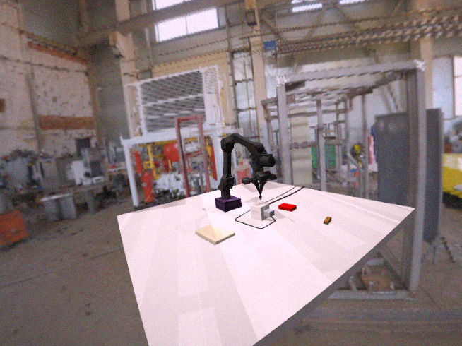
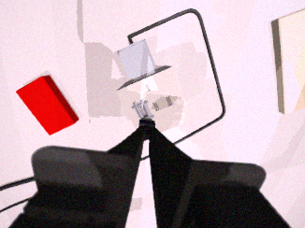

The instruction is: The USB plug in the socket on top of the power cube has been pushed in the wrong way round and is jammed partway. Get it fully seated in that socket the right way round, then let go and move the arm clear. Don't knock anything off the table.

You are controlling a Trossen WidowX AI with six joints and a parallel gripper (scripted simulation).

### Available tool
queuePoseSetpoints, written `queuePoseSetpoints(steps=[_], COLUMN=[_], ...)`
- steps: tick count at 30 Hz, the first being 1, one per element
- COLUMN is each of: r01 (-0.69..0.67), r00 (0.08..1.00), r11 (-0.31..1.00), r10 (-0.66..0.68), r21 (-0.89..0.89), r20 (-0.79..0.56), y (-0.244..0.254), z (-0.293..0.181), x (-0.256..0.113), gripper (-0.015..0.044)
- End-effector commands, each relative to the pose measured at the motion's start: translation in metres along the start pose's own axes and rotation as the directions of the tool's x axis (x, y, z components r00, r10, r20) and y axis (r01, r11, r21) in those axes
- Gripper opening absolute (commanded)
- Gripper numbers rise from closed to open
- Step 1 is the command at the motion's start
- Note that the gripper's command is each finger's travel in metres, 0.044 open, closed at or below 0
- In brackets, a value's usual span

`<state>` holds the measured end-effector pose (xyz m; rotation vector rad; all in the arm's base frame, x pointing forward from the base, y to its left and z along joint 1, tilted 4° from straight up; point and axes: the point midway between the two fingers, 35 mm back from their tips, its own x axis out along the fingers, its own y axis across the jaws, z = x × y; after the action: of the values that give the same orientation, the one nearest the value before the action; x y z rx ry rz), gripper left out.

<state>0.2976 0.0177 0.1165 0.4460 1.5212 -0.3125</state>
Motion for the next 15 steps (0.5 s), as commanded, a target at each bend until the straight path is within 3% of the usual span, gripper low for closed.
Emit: queuePoseSetpoints(steps=[1,15], r01=[0.000,0.000], r00=[1.000,1.000], r11=[0.994,0.888], r10=[0.000,0.000], r21=[-0.110,-0.459], r20=[0.000,0.000], y=[-0.0001,-0.0001], z=[-0.0001,-0.0001], x=[0.0003,0.0003], gripper=[0.0000,0.0000])
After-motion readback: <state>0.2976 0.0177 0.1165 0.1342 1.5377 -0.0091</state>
